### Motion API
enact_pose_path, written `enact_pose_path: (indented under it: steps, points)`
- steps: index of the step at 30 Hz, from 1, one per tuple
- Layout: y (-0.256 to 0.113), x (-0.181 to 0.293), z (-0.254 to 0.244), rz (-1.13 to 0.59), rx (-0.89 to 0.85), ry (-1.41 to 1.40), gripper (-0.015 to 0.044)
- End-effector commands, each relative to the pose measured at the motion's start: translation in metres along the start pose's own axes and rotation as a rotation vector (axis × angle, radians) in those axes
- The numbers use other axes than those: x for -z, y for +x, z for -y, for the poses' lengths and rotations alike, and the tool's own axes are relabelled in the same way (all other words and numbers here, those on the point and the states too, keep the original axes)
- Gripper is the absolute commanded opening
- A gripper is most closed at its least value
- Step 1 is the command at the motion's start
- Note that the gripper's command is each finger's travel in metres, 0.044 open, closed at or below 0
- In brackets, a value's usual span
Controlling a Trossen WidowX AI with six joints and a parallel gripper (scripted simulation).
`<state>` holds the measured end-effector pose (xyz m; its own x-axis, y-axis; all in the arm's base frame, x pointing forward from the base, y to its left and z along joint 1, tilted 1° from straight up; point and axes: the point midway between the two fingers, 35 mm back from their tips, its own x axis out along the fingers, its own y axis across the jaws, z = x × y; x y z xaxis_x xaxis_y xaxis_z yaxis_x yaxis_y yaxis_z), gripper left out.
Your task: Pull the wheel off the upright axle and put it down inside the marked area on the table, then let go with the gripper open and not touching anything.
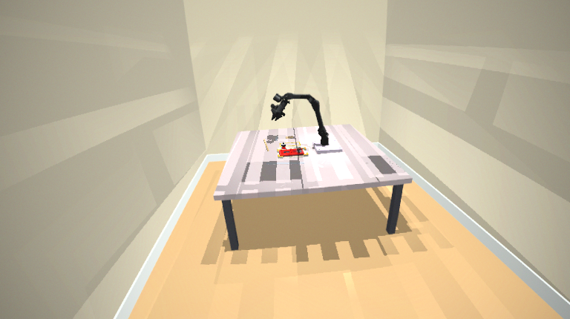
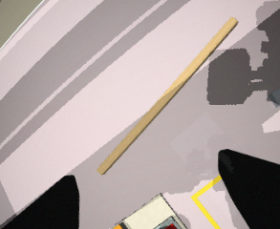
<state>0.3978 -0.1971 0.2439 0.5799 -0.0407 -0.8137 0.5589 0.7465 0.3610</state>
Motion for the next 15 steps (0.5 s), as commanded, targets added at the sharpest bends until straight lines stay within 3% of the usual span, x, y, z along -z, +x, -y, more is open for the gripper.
enact_pose_path:
  steps: [1,15]
  points:
    - [0.044,0.060,-0.007,-0.190,0.167,0.407,0.0300]
    - [0.076,0.149,-0.015,-0.256,0.570,0.940,0.0300]
